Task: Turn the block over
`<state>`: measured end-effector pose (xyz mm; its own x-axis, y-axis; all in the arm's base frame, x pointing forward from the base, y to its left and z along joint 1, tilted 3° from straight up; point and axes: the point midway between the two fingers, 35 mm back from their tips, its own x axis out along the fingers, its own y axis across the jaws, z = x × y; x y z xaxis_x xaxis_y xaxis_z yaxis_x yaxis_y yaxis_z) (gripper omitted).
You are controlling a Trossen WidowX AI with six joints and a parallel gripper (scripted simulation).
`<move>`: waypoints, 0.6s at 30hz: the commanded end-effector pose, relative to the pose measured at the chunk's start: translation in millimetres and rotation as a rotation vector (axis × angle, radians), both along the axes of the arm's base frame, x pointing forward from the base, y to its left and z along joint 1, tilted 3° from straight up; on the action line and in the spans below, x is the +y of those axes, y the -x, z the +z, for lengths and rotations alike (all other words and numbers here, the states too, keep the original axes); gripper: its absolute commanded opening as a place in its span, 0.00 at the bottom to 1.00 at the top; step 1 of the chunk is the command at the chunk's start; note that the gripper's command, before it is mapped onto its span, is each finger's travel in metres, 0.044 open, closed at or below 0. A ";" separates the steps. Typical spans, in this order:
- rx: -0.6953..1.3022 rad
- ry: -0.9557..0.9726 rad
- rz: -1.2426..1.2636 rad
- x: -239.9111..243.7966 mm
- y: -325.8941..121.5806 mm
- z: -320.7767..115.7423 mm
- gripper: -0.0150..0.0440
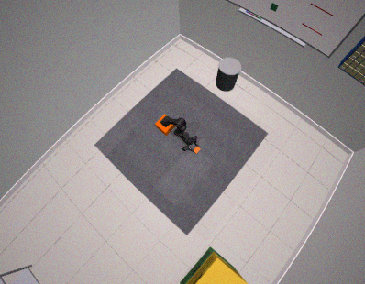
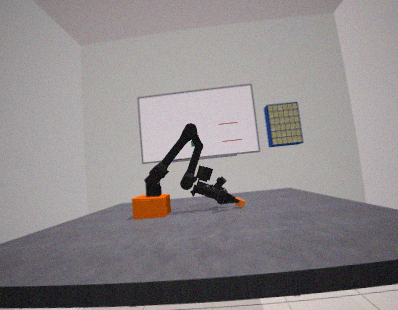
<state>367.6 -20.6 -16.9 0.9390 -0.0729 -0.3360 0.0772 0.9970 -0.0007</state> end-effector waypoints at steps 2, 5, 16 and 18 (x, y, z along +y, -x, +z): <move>-0.001 0.004 -0.003 -0.5 0.3 0.1 1.00; -0.001 0.004 -0.003 -0.5 0.3 0.1 1.00; -0.001 0.004 -0.003 -0.5 0.3 0.1 1.00; -0.001 0.004 -0.003 -0.5 0.3 0.1 1.00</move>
<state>367.7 -20.7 -16.6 0.9395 -0.0733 -0.3347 0.0775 0.9970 -0.0008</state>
